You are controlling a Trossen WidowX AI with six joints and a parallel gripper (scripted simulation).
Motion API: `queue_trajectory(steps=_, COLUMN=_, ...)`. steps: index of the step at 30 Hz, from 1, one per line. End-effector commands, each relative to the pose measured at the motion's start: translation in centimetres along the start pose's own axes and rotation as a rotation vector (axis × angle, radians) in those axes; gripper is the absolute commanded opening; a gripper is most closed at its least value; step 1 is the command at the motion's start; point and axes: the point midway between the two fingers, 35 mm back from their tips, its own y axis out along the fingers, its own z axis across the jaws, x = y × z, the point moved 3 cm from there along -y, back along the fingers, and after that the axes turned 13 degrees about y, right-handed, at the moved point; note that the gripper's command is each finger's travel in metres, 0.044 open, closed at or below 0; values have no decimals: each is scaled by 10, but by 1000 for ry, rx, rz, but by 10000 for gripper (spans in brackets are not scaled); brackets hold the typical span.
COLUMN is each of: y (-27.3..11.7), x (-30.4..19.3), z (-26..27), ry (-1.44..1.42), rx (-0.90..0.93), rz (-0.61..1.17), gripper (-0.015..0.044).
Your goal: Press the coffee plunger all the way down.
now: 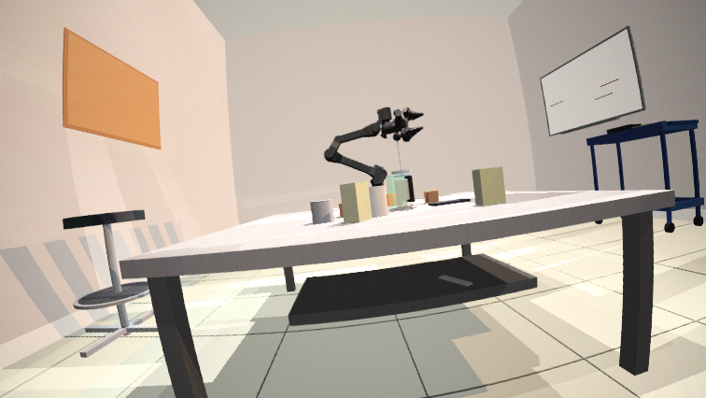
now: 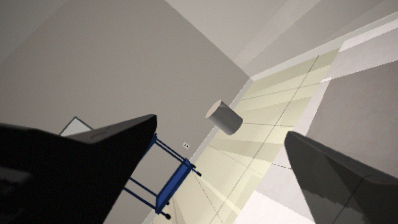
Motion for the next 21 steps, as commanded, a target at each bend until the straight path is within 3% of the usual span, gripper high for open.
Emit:
queue_trajectory(steps=1, y=10, x=20, z=-5, ry=-142, rx=-87, rz=-59, gripper=440)
queue_trajectory(steps=11, y=22, x=92, z=-30, ry=-477, rx=-415, rz=-173, gripper=440)
queue_trajectory(steps=21, y=-2, x=168, z=-60, ry=-657, rx=-774, rz=-182, gripper=440)
